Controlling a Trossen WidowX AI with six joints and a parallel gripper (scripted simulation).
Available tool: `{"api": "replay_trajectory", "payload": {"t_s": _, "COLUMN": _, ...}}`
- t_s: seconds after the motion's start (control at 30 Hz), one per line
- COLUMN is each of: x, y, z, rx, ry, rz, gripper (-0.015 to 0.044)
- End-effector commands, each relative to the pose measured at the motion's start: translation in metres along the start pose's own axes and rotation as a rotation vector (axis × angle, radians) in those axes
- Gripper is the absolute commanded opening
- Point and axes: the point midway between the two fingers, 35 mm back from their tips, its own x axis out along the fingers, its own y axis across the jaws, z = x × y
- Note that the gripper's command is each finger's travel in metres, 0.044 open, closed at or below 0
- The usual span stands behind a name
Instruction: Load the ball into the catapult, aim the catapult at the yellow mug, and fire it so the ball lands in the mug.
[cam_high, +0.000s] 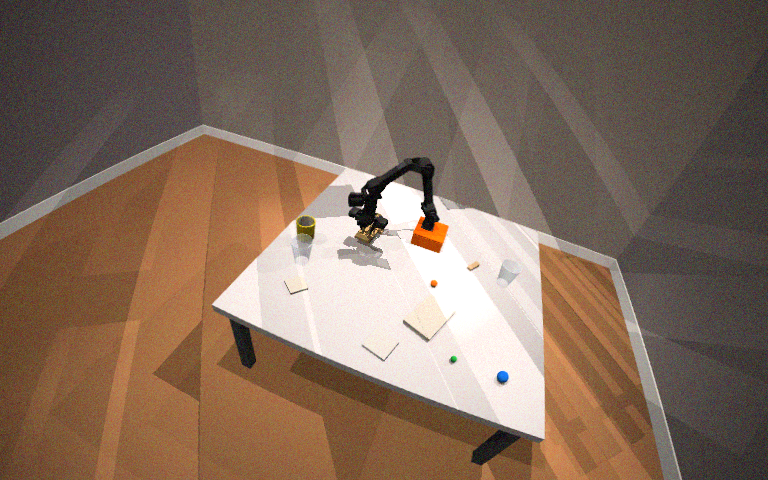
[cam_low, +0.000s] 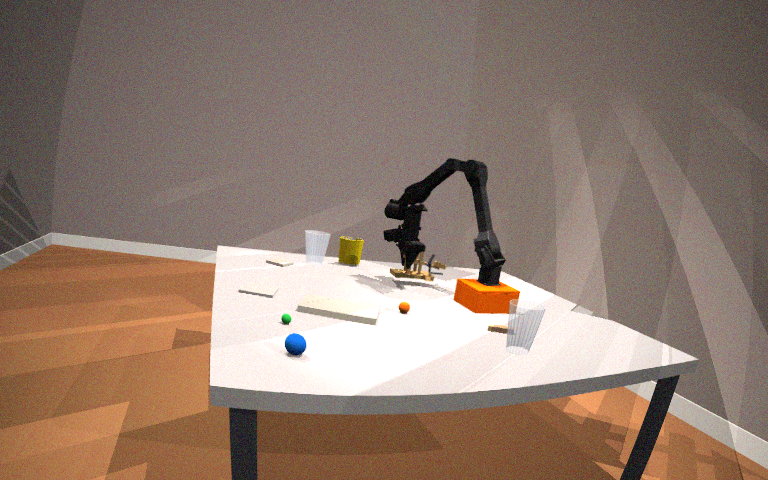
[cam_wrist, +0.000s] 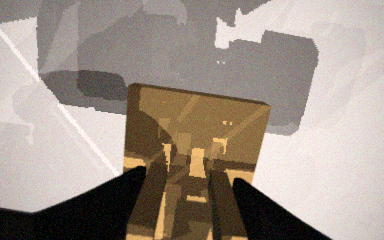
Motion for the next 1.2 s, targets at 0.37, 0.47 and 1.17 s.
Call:
{"api": "replay_trajectory", "payload": {"t_s": 0.37, "x": 0.024, "y": 0.000, "z": 0.000, "rx": 0.004, "ry": -0.003, "rz": 0.000, "gripper": 0.0000}}
{"api": "replay_trajectory", "payload": {"t_s": 0.47, "x": 0.021, "y": 0.000, "z": 0.000, "rx": 0.000, "ry": -0.001, "rz": -0.001, "gripper": 0.0000}}
{"api": "replay_trajectory", "payload": {"t_s": 1.17, "x": -0.019, "y": -0.004, "z": 0.002, "rx": 0.001, "ry": 0.000, "rz": -0.001, "gripper": 0.0440}}
